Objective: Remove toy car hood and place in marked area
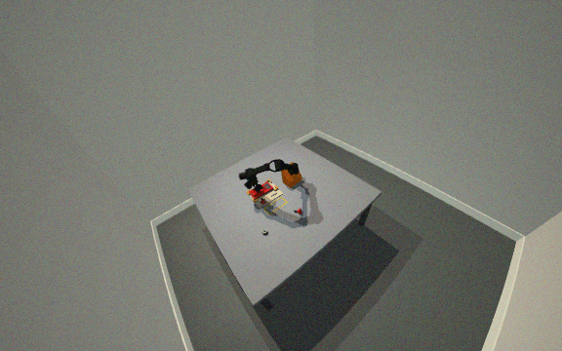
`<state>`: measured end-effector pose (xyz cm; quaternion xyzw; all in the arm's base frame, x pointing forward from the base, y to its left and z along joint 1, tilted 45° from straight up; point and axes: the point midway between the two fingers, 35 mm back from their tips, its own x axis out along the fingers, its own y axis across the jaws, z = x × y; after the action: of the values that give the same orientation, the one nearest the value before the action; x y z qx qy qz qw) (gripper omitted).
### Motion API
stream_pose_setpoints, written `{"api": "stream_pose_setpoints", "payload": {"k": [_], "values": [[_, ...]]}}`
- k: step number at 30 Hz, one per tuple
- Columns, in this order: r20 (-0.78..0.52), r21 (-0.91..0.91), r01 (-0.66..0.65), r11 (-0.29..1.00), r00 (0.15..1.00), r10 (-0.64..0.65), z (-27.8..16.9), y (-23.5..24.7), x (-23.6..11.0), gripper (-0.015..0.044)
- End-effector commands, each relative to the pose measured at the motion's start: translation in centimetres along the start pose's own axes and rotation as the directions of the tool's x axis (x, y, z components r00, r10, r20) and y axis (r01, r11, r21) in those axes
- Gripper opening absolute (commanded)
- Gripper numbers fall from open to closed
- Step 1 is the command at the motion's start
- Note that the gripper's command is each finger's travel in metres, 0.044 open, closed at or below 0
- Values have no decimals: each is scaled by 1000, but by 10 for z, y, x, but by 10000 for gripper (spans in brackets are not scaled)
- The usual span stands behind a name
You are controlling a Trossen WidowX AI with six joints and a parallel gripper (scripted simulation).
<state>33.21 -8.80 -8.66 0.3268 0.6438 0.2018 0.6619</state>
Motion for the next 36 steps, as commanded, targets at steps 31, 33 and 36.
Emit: {"api": "stream_pose_setpoints", "payload": {"k": [31, 33, 36], "values": [[-1, 7, -7, 1000, 1000, 7, -1, 0, 18, 440], [-1, 7, -7, 1000, 1000, 7, -1, 0, 19, 440], [-1, 7, -7, 1000, 1000, 7, -1, 0, 21, 440]]}}
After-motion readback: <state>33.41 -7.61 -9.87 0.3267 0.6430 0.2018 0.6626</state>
